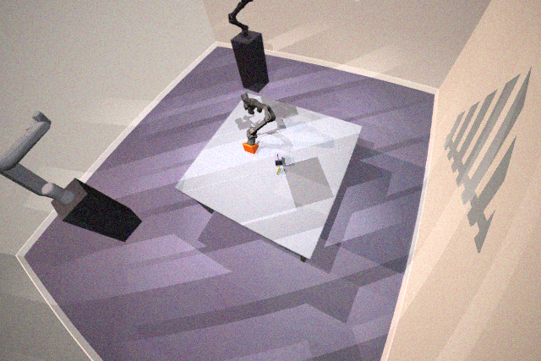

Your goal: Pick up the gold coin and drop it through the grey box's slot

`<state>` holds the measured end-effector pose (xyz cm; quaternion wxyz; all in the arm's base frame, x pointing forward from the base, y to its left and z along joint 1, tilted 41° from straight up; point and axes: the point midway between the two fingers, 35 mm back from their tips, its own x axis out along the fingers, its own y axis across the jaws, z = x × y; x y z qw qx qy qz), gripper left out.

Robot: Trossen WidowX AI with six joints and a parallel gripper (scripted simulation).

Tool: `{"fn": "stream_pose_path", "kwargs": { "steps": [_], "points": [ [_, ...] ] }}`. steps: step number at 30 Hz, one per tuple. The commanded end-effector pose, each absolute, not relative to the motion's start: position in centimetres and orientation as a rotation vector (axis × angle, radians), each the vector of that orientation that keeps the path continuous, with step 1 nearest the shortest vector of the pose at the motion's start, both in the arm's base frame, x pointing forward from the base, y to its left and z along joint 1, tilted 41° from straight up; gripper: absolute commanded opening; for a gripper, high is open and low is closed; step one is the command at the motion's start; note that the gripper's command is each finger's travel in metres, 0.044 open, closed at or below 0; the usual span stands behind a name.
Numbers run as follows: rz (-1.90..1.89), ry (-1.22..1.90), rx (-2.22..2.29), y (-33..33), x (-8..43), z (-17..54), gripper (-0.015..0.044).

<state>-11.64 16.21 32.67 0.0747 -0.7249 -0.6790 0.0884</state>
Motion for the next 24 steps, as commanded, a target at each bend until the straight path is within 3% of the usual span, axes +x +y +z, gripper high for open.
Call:
{"fn": "stream_pose_path", "kwargs": {
  "steps": [1,9,24],
  "points": [
    [0.269,-2.034,-2.177,16.3,-11.6,32.7,0.0374],
    [0.503,-1.741,-2.279,20.1,-9.9,32.2,0.0164],
    [0.994,-0.779,-2.255,29.3,-1.3,26.7,0.0161]
  ]
}}
